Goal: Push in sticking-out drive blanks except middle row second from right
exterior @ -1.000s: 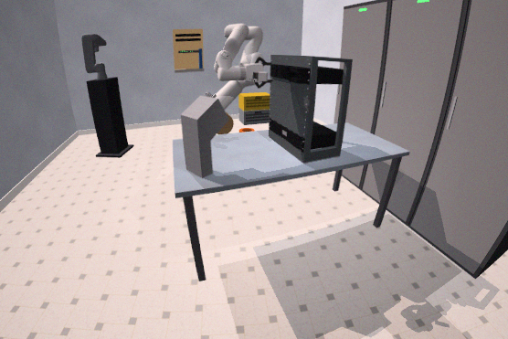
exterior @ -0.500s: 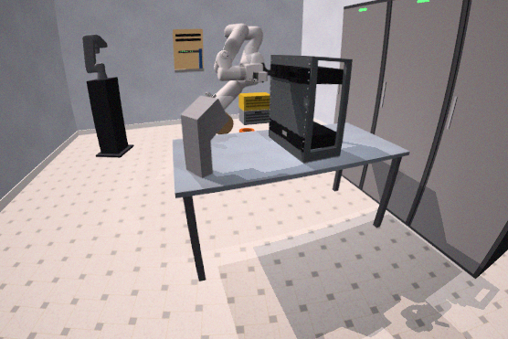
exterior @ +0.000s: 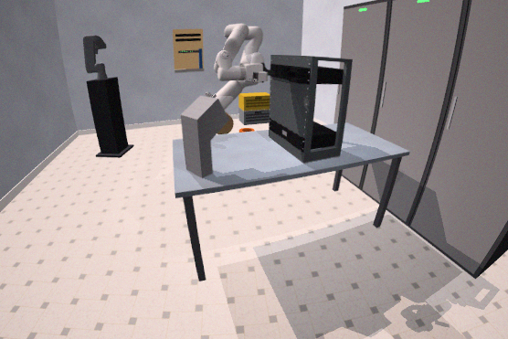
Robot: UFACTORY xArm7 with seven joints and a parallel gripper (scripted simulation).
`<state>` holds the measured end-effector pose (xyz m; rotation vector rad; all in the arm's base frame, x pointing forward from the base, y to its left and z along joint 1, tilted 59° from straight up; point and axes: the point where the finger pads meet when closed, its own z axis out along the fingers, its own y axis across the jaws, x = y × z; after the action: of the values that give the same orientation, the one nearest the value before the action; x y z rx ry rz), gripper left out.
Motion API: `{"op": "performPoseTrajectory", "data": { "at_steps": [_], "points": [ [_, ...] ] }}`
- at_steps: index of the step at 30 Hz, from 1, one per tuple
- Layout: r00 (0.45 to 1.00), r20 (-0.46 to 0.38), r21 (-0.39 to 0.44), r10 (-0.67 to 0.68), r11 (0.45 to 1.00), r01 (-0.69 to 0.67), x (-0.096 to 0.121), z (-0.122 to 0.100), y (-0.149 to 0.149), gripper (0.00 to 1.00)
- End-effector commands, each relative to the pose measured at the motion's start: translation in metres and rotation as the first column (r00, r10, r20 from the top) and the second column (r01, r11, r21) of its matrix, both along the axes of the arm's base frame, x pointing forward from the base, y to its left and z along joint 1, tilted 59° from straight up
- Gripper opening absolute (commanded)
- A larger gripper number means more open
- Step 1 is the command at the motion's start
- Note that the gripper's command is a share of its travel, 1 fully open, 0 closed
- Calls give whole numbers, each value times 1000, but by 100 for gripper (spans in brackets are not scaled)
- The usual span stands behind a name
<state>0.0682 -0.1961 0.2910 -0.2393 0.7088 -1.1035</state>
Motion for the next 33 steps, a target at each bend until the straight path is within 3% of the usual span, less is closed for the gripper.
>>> {"op": "performPoseTrajectory", "data": {
  "at_steps": [1,33],
  "points": [
    [1000,-1,-1,-1,1000,1,-1,0,0,0],
    [1000,-12,3,-14,1000,14,-2,-3,-3,0]
  ]
}}
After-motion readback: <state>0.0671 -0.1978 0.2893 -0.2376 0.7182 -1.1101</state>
